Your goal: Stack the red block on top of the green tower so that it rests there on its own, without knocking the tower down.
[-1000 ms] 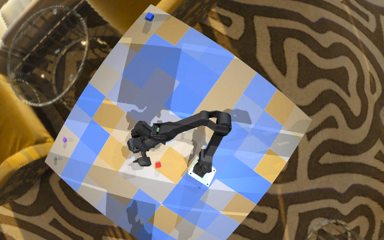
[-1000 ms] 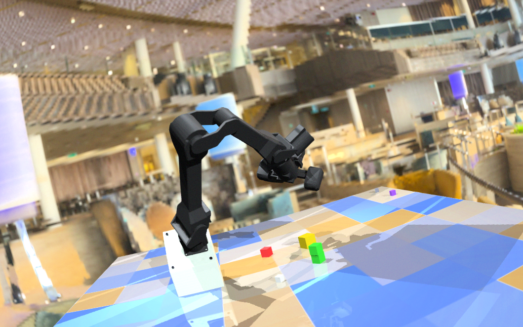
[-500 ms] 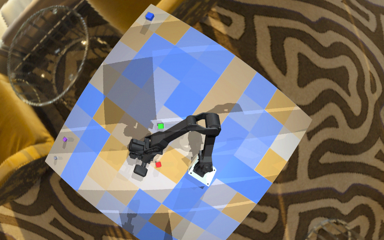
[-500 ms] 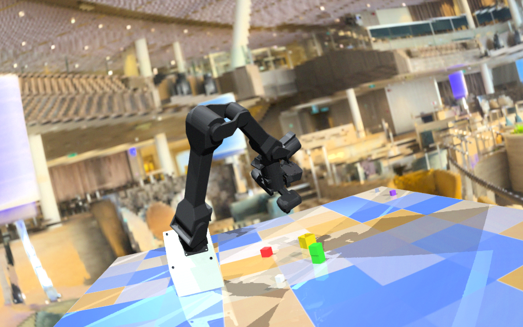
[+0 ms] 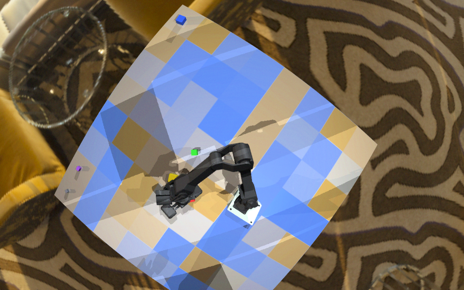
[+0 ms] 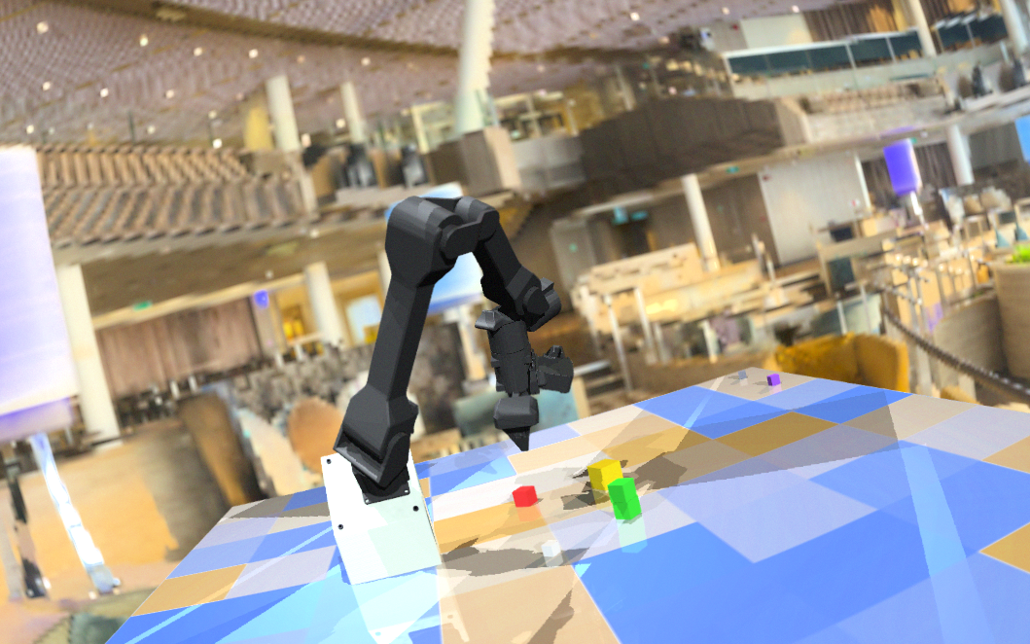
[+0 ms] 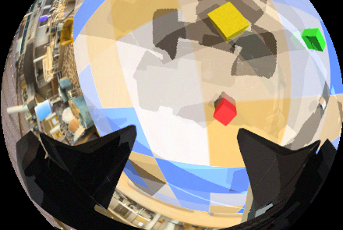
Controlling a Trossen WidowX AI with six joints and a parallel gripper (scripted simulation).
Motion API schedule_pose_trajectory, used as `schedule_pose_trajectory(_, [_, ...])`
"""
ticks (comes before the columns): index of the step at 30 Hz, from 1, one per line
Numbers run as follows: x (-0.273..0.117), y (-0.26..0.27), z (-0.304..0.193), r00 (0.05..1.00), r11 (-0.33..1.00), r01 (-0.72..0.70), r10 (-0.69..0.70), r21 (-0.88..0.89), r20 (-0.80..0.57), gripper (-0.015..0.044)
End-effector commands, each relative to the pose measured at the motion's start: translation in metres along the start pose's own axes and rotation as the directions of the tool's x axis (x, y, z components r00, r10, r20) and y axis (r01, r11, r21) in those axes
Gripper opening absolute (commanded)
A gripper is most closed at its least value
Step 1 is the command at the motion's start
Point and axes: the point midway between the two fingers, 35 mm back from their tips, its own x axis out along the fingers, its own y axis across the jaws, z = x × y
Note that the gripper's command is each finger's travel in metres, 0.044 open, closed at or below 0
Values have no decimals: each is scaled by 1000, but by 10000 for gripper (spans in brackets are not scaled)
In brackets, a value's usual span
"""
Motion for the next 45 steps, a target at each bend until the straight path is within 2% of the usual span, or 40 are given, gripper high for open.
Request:
schedule_pose_trajectory(1, [7, -6, -9, 995, 988, 95, -97, 122, 12, 440])
schedule_pose_trajectory(7, [13, -16, -19, 971, 927, 207, -234, 313, 52, 440])
schedule_pose_trajectory(13, [16, -25, -25, 933, 843, 258, -345, 473, 106, 440])
schedule_pose_trajectory(20, [15, -24, -24, 931, 840, 258, -348, 477, 108, 440])
schedule_pose_trajectory(28, [52, -39, -20, 931, 839, 259, -349, 478, 109, 440])
schedule_pose_trajectory(45, [70, -44, -17, 930, 839, 259, -350, 478, 110, 440])
